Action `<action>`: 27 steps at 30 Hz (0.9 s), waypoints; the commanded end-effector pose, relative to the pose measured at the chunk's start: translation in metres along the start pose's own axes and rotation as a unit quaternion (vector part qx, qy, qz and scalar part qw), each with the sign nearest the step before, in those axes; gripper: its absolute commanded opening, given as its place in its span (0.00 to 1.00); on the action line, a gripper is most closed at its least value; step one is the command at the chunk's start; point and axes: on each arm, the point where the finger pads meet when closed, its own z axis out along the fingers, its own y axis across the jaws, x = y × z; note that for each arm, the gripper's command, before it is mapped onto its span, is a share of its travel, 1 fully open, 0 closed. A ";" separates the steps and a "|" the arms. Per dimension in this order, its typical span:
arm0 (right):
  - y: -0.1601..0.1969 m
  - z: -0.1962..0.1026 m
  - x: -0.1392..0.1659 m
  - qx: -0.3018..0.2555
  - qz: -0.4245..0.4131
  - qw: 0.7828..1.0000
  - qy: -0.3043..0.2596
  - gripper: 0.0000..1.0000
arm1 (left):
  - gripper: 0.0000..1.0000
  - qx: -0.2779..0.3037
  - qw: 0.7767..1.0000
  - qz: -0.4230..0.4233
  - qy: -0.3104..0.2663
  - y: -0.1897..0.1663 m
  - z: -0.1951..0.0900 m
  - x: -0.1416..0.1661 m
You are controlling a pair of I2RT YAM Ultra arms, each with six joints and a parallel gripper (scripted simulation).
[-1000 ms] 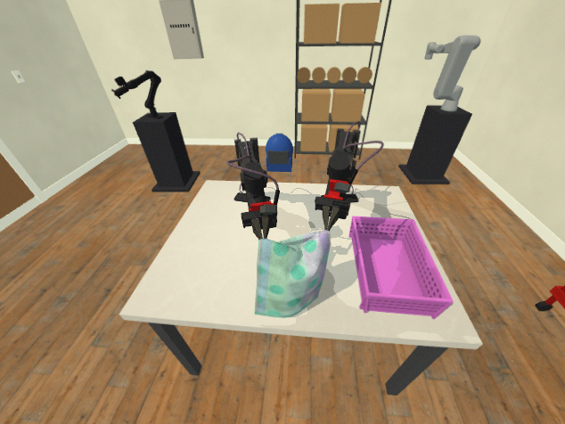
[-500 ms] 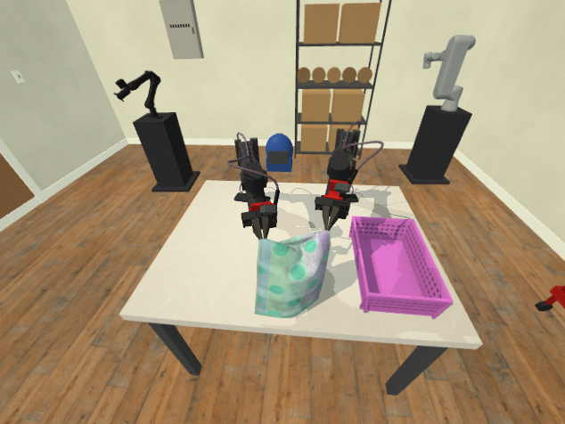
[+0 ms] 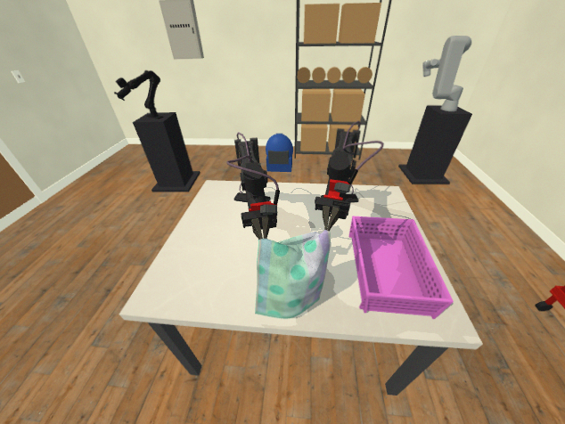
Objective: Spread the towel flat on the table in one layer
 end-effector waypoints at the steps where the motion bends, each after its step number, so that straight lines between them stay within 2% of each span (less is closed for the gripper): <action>1: -0.007 -0.006 -0.020 0.009 0.001 1.000 -0.021 0.00 | 0.00 -0.007 1.000 0.002 -0.022 0.006 -0.012 -0.023; 13: -0.007 -0.006 -0.020 0.009 0.001 1.000 -0.021 0.00 | 0.00 -0.007 1.000 0.002 -0.022 0.006 -0.012 -0.023; 14: -0.013 0.006 -0.007 0.014 0.003 1.000 0.001 0.00 | 0.00 -0.005 1.000 0.003 -0.026 0.003 0.008 -0.017; 16: -0.013 0.006 -0.007 0.014 0.003 1.000 0.001 0.00 | 0.00 -0.005 1.000 0.003 -0.026 0.003 0.008 -0.017; 17: -0.024 0.020 -0.012 0.021 0.005 1.000 0.001 0.00 | 0.00 -0.009 0.998 0.002 -0.058 0.009 0.027 -0.026; 21: -0.024 0.020 -0.012 0.021 0.005 1.000 0.001 0.00 | 0.00 -0.007 0.998 0.003 -0.058 0.006 0.027 -0.026; 22: -0.034 0.034 -0.016 0.028 0.007 1.000 0.001 0.00 | 0.00 -0.011 0.997 0.001 -0.071 0.011 0.046 -0.035; 27: -0.039 0.040 -0.017 0.031 0.008 0.999 0.001 0.00 | 0.00 -0.010 0.998 0.001 -0.058 0.011 0.056 -0.032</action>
